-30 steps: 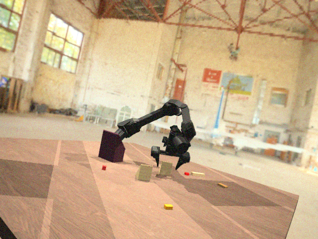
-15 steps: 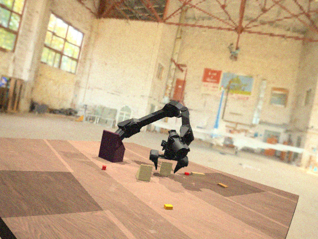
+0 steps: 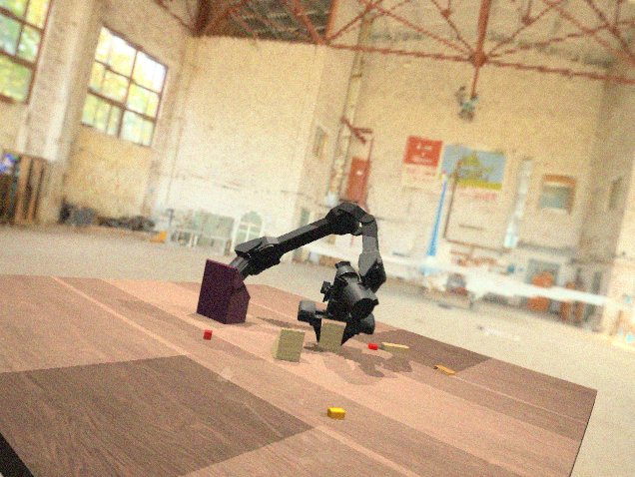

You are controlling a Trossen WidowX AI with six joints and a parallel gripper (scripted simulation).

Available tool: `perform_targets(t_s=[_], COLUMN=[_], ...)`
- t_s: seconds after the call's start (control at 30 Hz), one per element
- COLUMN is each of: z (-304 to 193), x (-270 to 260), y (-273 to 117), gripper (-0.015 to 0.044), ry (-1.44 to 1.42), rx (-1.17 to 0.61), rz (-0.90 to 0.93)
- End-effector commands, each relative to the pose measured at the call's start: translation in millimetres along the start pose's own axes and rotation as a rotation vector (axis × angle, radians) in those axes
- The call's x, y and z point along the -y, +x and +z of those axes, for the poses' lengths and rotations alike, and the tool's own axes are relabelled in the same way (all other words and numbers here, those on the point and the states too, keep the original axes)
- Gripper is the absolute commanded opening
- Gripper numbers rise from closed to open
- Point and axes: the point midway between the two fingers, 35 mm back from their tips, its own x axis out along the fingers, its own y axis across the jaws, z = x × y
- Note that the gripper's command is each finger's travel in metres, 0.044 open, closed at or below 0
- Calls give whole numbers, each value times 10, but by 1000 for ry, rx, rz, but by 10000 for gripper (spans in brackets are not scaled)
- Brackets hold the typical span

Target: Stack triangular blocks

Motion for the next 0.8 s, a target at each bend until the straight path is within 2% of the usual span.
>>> perform_targets(t_s=[0.0,0.03,0.27,0.47,0.77], z=[1,1,13,31,184], x=[5,5,0,0,3], y=[2,2,-27,-25,-73], gripper=[190,183,0,0,0], ry=[3,3,0,2,5], rx=[0,0,0,-29,-266], rz=[-3,-3,0,1,5])
